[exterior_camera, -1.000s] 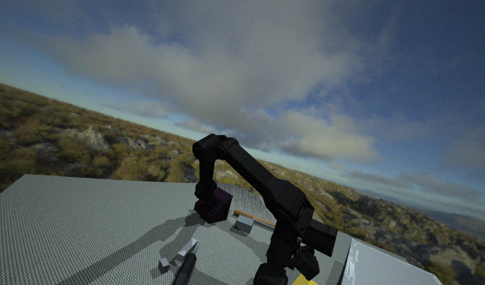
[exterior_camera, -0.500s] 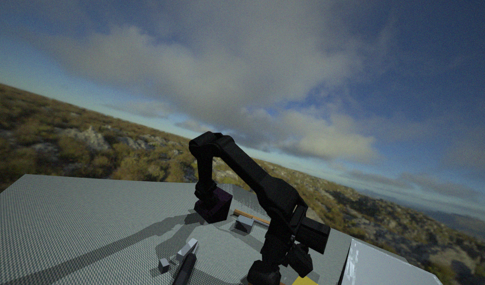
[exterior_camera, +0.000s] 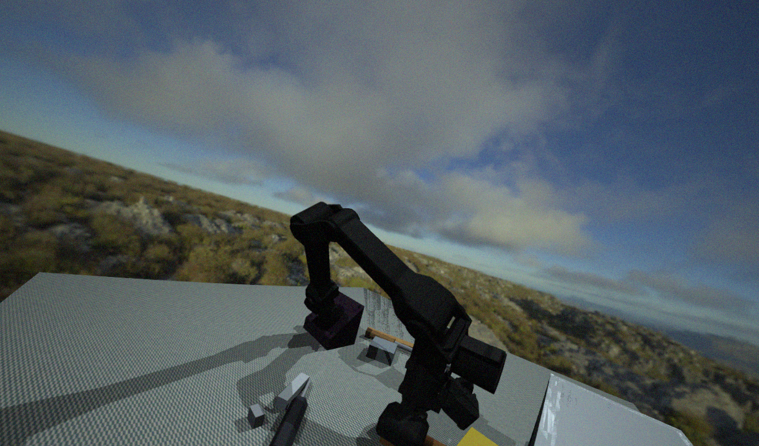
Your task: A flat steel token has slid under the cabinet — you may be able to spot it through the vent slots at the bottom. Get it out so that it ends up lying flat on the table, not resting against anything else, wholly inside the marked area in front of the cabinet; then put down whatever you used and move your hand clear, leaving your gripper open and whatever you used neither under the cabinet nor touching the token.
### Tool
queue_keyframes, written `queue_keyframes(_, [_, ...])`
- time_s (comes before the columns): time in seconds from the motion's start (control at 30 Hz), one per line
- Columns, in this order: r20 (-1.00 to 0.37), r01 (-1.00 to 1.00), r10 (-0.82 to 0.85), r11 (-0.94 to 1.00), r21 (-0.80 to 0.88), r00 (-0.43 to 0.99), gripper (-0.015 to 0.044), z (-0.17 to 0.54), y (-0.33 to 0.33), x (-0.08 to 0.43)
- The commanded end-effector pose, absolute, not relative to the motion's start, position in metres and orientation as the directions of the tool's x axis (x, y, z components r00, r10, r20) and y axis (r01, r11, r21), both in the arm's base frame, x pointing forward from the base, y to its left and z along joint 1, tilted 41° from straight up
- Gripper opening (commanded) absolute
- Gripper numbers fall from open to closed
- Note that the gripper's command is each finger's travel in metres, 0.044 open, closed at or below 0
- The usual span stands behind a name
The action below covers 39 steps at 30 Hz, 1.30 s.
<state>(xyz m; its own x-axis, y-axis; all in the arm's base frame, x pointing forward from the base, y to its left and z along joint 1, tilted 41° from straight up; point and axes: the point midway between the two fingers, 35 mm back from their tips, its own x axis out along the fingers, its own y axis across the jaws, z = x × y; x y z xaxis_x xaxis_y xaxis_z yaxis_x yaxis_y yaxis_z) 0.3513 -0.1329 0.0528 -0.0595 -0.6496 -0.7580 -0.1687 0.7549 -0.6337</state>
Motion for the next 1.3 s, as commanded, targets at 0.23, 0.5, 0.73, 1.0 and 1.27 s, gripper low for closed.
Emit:
queue_keyframes(0.23, [-0.757,-0.175,-0.65,0.754,-0.633,-0.064,0.0,0.055,-0.135,0.337])
queue_keyframes(0.5, [-0.757,-0.176,-0.65,0.754,-0.633,-0.064,0.0,0.056,-0.136,0.328])
queue_keyframes(0.73, [-0.757,-0.176,-0.65,0.754,-0.633,-0.065,0.0,0.058,-0.137,0.321])
queue_keyframes(1.0, [-0.757,-0.176,-0.651,0.754,-0.633,-0.065,0.0,0.059,-0.138,0.312])
queue_keyframes(1.27, [-0.757,-0.177,-0.651,0.754,-0.633,-0.066,0.0,0.061,-0.14,0.303])
